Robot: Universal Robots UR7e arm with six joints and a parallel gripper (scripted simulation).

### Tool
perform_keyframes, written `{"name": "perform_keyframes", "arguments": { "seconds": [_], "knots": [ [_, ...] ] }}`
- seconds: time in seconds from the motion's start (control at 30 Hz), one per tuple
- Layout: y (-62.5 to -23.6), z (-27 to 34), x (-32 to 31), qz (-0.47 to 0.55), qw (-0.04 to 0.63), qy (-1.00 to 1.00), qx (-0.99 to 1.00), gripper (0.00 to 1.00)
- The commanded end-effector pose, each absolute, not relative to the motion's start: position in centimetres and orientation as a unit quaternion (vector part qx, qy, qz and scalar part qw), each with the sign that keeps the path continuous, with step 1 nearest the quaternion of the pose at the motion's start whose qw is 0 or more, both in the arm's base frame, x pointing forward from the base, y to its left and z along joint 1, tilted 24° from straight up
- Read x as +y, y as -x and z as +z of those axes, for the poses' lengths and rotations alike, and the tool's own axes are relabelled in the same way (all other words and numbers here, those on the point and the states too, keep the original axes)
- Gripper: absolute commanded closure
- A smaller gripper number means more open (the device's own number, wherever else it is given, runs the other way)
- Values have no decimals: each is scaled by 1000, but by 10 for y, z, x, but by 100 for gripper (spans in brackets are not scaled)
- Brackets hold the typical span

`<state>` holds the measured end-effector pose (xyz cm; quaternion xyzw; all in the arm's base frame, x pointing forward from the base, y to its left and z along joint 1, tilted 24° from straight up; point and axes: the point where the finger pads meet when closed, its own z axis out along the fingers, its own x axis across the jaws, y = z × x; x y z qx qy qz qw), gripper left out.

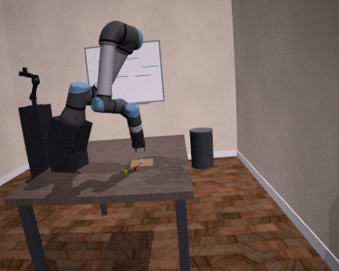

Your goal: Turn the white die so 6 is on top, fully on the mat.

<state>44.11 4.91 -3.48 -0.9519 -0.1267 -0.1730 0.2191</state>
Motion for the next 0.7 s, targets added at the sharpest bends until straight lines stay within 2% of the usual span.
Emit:
{"name": "perform_keyframes", "arguments": {
  "seconds": [0.0, 0.23, 0.67],
  "knots": [
    [-441, -35, 49, -174, 214, 953, -126, 0],
    [-440, -37, 51, -172, 191, 958, -124, 0],
    [-440, -34, 53, -187, 97, 972, -104, 0]
  ]
}}
